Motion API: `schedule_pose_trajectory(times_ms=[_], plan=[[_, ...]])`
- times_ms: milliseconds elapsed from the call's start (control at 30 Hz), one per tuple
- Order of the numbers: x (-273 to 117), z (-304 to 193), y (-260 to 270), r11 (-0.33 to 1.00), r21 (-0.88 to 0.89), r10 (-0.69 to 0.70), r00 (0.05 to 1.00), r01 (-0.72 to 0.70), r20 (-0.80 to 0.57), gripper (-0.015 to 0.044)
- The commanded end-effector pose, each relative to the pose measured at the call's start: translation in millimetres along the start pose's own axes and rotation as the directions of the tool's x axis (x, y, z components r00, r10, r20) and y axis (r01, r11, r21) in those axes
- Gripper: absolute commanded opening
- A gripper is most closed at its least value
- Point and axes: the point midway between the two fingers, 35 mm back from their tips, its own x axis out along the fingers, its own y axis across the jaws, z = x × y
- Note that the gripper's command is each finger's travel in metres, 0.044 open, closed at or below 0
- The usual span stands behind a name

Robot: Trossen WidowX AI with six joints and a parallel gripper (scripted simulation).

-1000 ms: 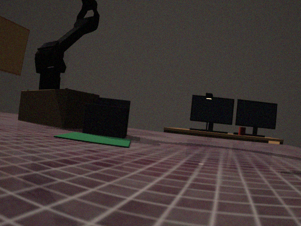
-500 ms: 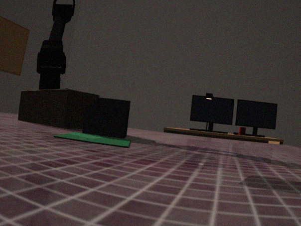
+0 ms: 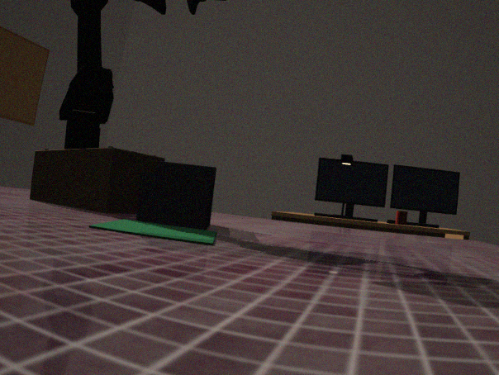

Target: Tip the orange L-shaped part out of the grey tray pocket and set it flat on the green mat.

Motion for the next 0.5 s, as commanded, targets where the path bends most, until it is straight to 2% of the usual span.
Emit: schedule_pose_trajectory(times_ms=[0, 167, 300, 367, 467], plan=[[27.7, -59.0, 37.4, 0.918, -0.386, 0.005, 0.98, -0.084, -0.2, 0.018], [44.3, -129.7, 61.1, 0.657, -0.713, -0.067, 0.922, -0.247, -0.382, 0.018], [49.0, -184.7, 65.8, 0.369, -0.84, -0.168, 0.861, -0.397, -0.48, 0.018], [49.2, -193.6, 65.4, 0.317, -0.849, -0.188, 0.85, -0.422, -0.492, 0.018], [49.2, -193.6, 65.4, 0.317, -0.849, -0.188, 0.85, -0.422, -0.492, 0.018]])
